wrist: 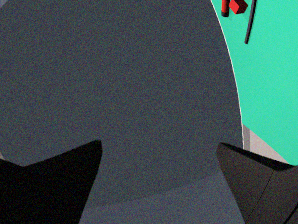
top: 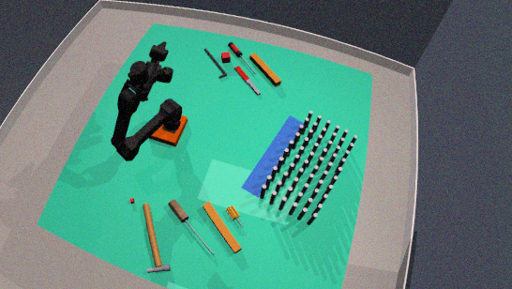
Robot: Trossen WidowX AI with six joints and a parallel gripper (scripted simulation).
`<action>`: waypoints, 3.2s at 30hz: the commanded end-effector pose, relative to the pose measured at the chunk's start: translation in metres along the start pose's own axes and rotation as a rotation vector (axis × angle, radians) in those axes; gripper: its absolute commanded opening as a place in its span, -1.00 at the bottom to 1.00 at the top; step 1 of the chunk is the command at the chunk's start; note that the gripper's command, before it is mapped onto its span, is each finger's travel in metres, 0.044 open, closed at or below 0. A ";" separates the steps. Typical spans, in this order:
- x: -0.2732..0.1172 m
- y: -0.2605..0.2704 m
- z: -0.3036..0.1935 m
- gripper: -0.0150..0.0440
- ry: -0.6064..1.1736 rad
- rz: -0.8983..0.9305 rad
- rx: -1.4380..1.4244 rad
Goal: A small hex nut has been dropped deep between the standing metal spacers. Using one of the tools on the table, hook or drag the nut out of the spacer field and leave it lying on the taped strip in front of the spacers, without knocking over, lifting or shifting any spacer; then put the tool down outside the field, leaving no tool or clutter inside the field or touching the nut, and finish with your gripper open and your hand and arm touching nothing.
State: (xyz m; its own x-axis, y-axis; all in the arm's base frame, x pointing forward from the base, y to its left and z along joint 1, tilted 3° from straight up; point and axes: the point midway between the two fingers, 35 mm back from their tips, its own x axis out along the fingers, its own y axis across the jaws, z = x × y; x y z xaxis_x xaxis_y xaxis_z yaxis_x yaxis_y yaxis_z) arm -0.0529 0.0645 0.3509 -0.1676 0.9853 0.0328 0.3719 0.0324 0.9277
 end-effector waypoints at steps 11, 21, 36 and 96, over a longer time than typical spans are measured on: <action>0.087 0.057 0.123 1.00 -0.511 -0.085 -0.487; 0.095 0.069 0.296 1.00 -0.998 -0.468 -0.876; -0.021 -0.004 0.492 1.00 -1.255 -1.489 -1.162; -0.350 -0.060 0.385 1.00 -2.148 0.027 0.680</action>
State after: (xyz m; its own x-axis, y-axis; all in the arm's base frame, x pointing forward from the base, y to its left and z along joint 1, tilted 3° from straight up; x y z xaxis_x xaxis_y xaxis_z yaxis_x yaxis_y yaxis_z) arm 0.3680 -0.1707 0.1408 0.6433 -0.3522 -0.6798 0.7147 -0.0421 0.6981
